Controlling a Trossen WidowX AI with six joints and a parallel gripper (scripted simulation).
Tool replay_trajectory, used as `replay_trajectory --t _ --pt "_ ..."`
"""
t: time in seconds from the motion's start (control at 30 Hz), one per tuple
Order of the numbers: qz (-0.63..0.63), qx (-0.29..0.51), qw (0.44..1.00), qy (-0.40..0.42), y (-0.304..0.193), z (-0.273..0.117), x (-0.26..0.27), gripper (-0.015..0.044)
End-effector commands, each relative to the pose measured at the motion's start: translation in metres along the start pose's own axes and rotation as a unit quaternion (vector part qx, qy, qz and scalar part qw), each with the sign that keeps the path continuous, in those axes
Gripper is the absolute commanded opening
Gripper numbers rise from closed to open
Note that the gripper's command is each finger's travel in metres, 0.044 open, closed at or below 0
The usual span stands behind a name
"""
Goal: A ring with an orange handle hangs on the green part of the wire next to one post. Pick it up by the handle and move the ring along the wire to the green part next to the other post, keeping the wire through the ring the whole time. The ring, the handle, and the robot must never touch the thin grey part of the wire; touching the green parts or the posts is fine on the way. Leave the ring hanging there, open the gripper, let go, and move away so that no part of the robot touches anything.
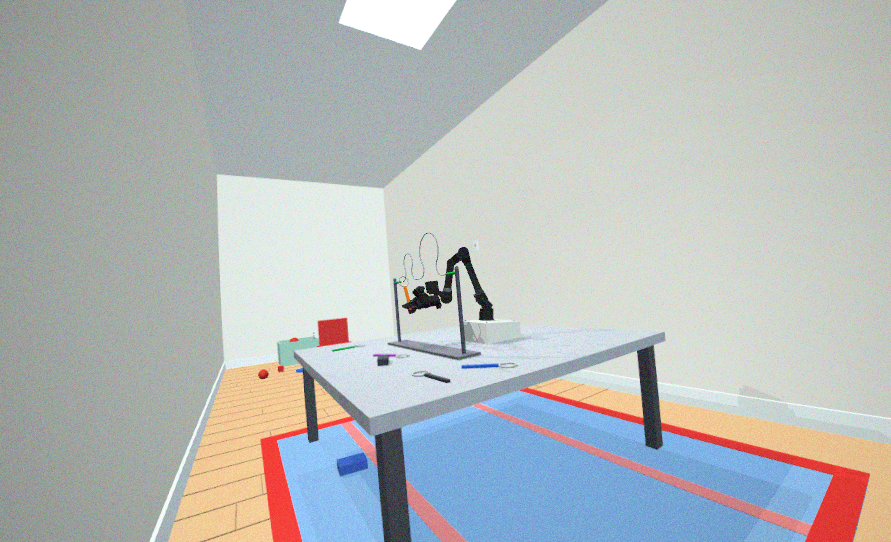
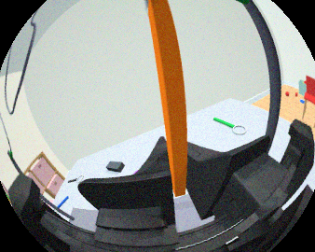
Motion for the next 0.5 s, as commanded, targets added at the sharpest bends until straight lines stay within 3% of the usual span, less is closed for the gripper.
replay_trajectory --t 0.0,0.47 --pt "0.041 0.008 0.999 0.001 0.000 -0.002 0.015 -0.0150" --pt "0.184 0.037 0.982 0.015 0.009 -0.009 0.059 -0.0150"
Point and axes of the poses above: the point midway between the two fingers, 35 mm back from their tips, its own z axis out along the fingers, its own x axis across the jaws, y = z × x, the point moved 10 cm from there along -z, back along the fingers, and after that the axes turned 9 degrees about z, right-handed, at the moved point
